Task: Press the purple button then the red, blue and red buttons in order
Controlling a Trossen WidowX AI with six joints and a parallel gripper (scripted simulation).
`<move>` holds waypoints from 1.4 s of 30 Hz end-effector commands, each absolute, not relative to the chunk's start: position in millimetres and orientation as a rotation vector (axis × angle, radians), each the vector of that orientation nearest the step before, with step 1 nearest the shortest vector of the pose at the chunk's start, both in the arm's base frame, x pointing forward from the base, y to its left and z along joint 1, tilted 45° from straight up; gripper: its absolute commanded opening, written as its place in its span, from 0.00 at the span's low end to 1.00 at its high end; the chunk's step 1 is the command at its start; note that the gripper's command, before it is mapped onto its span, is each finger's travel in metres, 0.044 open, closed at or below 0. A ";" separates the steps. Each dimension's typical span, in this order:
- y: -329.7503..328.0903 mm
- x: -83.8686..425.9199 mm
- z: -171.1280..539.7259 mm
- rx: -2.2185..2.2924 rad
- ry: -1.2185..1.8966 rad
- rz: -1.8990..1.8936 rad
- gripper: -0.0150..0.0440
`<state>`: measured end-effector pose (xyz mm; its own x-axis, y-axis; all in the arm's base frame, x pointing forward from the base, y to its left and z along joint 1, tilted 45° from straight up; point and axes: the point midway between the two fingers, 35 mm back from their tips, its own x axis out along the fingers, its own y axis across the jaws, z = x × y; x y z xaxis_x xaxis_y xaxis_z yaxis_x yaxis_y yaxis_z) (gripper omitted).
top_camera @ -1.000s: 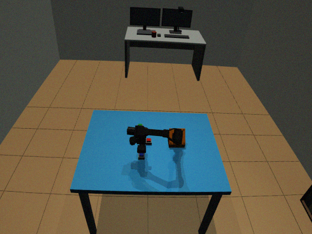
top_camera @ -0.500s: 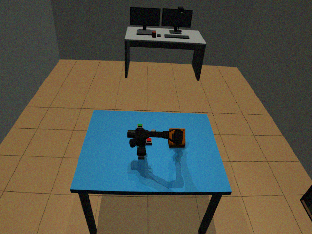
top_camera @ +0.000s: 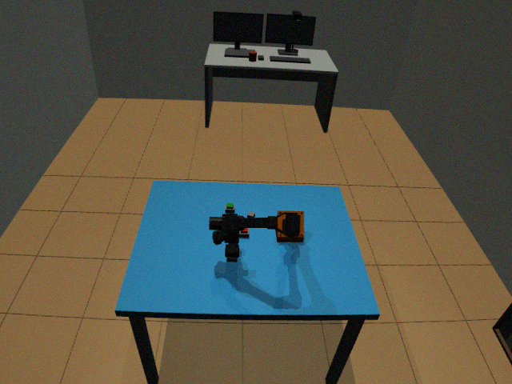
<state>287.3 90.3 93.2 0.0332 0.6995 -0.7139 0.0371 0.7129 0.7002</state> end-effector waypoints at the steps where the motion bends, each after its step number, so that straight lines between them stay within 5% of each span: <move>1: 92.0 286.8 93.0 0.647 1.466 0.571 0.29; 31: 24.1 283.8 160.7 0.645 1.468 0.568 0.29; 42: -83.6 229.6 54.9 0.636 1.468 0.558 0.29</move>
<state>258.6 -55.8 90.6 0.0543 0.6769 -0.7341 0.0288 0.7338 0.6788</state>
